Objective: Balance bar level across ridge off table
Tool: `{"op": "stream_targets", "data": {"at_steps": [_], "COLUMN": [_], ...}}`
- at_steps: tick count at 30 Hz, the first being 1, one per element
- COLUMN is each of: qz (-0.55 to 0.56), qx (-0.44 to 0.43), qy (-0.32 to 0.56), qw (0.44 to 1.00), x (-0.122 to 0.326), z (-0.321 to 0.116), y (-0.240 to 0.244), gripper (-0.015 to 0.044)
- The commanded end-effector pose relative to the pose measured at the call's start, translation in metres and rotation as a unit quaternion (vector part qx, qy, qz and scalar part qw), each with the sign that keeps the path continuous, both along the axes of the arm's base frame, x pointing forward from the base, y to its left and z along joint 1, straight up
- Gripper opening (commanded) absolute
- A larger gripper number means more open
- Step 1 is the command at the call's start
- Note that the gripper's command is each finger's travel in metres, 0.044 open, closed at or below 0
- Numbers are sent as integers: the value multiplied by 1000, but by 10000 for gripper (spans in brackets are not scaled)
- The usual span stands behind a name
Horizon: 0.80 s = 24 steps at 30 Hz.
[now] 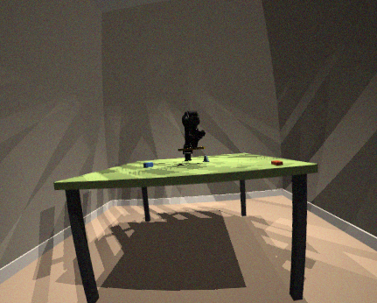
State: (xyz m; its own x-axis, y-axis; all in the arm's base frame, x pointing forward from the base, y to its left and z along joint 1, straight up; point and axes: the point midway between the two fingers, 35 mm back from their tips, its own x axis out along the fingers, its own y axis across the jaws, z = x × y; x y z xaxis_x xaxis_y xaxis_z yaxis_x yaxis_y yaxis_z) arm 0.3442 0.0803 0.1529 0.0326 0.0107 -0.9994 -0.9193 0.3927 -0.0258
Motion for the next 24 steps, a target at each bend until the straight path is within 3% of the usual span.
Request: {"op": "stream_targets", "data": {"at_steps": [1, 24], "qz": [-9, -58], "qx": [-1, 5], "qy": [0, 3], "qw": [1000, 998], "x": [-6, -52], "z": [0, 0], "y": [11, 87], "gripper": [0, 0]}}
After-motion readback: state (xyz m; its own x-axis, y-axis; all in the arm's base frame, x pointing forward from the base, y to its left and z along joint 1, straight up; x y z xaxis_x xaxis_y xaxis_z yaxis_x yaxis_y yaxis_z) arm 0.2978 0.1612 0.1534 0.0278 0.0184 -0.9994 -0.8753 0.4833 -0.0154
